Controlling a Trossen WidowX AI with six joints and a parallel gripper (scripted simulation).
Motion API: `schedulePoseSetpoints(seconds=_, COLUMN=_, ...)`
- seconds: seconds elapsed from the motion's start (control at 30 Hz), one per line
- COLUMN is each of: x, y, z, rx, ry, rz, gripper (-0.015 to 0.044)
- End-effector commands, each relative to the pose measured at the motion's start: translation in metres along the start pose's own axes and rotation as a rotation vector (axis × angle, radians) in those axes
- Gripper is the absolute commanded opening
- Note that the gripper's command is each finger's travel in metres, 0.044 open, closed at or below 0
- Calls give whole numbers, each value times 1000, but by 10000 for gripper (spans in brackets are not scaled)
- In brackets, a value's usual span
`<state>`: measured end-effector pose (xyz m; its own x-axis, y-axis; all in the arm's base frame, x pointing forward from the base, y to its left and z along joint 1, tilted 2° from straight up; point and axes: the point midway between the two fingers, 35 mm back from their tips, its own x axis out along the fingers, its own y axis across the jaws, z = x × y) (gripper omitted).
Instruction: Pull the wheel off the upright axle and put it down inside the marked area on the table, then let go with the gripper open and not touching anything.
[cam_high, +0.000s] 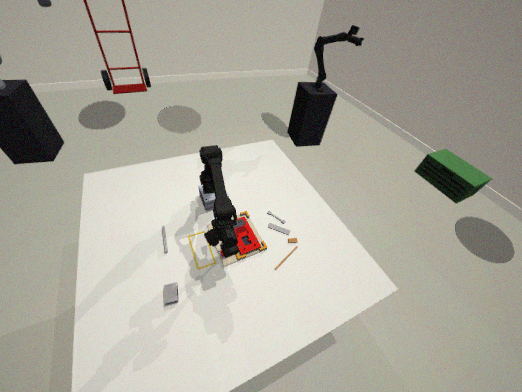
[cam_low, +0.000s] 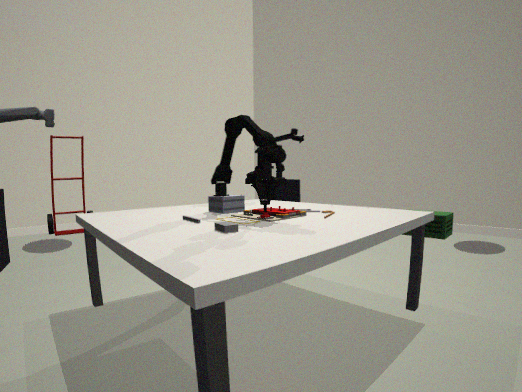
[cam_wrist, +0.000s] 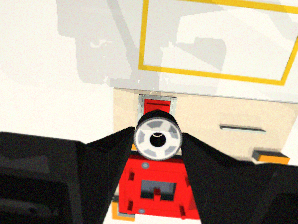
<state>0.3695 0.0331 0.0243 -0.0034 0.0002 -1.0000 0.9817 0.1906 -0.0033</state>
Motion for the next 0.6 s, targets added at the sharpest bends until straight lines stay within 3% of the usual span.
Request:
schedulePoseSetpoints(seconds=0.0, x=-2, y=0, z=-1, rx=2, ry=4, rz=1, gripper=0)
schedulePoseSetpoints(seconds=0.3, x=-8, y=0, z=0, rx=2, ry=4, rz=1, gripper=0)
schedulePoseSetpoints(seconds=0.57, x=-36, y=-1, z=0, rx=2, ry=4, rz=1, gripper=0)
